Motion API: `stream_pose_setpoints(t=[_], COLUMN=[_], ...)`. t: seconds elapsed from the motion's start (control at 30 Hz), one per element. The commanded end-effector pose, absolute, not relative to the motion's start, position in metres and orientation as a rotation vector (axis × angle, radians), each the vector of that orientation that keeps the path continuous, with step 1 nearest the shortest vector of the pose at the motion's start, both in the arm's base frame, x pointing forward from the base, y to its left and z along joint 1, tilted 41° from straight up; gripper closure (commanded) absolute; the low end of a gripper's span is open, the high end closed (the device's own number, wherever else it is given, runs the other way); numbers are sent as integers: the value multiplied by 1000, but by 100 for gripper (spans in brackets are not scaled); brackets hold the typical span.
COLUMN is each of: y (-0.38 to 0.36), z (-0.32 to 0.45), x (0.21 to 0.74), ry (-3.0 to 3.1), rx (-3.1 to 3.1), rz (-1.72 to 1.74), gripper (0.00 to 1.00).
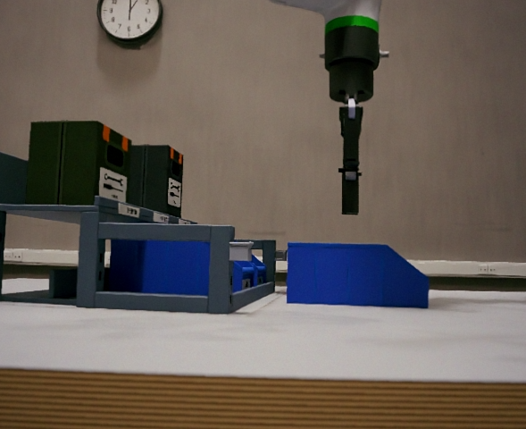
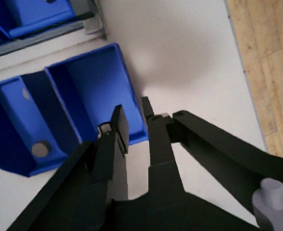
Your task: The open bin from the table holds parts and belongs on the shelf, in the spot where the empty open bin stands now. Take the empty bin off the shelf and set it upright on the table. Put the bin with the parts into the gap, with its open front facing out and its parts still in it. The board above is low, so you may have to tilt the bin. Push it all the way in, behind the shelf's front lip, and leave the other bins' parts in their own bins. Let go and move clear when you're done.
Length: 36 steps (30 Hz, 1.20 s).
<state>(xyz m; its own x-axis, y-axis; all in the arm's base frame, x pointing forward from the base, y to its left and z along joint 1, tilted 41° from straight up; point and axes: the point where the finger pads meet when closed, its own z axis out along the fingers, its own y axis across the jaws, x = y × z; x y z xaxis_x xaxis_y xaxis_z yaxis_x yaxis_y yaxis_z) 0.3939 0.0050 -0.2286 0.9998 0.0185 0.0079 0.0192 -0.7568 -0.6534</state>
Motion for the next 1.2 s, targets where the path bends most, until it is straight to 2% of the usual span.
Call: stream_pose_setpoints(t=[0.0, 0.9, 0.93, 1.17], y=[2, -3, -3, -3], z=[-226, -219, -219, -219], x=[394, 394, 394, 394], ry=[-26, -26, -26, -26], rx=[-2430, -2430, -2430, -2430], rz=[-3, -3, -3, -3], gripper=[76, 76, 90, 90])
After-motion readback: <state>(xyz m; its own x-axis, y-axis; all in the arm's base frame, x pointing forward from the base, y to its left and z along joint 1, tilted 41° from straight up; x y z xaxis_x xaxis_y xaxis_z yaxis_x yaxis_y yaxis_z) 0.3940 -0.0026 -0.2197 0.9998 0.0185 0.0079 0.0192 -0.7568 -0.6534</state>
